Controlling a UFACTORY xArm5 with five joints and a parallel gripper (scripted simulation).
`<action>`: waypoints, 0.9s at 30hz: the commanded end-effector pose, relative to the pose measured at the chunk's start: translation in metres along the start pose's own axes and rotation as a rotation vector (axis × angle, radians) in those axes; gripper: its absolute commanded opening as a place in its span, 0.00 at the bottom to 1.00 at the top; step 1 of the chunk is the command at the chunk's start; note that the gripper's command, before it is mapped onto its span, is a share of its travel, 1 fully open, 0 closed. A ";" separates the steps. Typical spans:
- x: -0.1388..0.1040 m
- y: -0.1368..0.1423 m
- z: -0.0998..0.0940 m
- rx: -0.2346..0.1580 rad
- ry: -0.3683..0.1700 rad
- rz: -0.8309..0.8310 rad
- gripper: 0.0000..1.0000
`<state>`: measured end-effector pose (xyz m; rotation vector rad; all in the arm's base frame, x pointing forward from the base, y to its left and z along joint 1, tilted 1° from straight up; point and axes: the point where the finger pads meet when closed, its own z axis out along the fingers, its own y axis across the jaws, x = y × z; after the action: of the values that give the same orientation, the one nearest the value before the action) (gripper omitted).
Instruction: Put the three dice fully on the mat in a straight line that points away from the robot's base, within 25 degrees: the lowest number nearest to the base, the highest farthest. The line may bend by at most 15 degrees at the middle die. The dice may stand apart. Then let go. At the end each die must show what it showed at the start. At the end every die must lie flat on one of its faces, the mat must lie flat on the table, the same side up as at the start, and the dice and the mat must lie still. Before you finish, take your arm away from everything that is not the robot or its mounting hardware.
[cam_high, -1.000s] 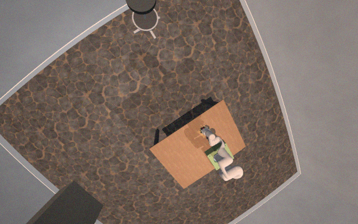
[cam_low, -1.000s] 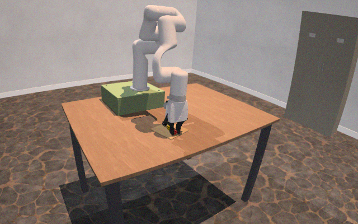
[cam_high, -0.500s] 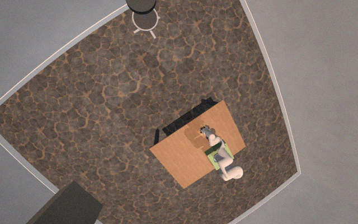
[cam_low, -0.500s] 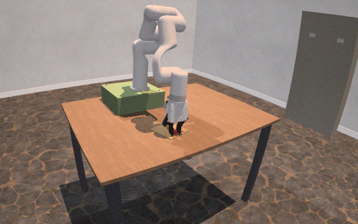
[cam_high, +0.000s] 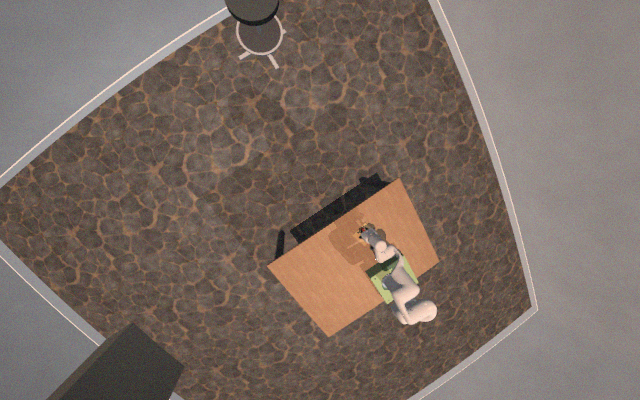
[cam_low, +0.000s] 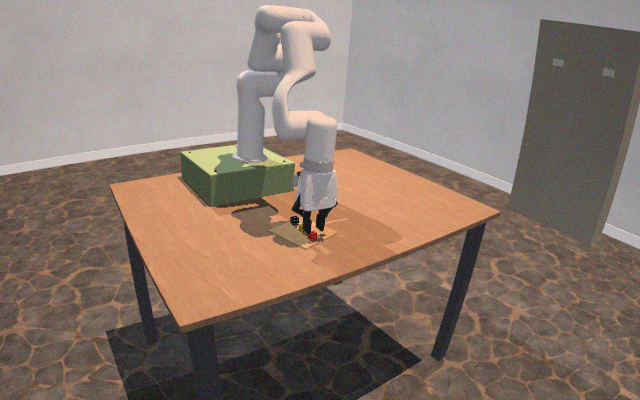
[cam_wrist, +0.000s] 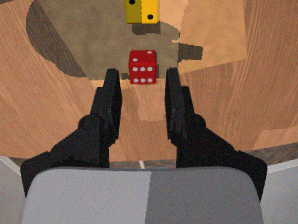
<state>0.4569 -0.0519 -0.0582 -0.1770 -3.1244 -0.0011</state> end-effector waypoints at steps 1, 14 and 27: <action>0.000 0.000 -0.015 0.000 0.000 0.000 0.36; 0.000 0.000 -0.066 0.000 0.000 0.000 0.36; 0.000 0.000 -0.067 0.000 0.000 0.000 1.00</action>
<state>0.4561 -0.0522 0.0072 -0.1768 -3.1206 -0.0014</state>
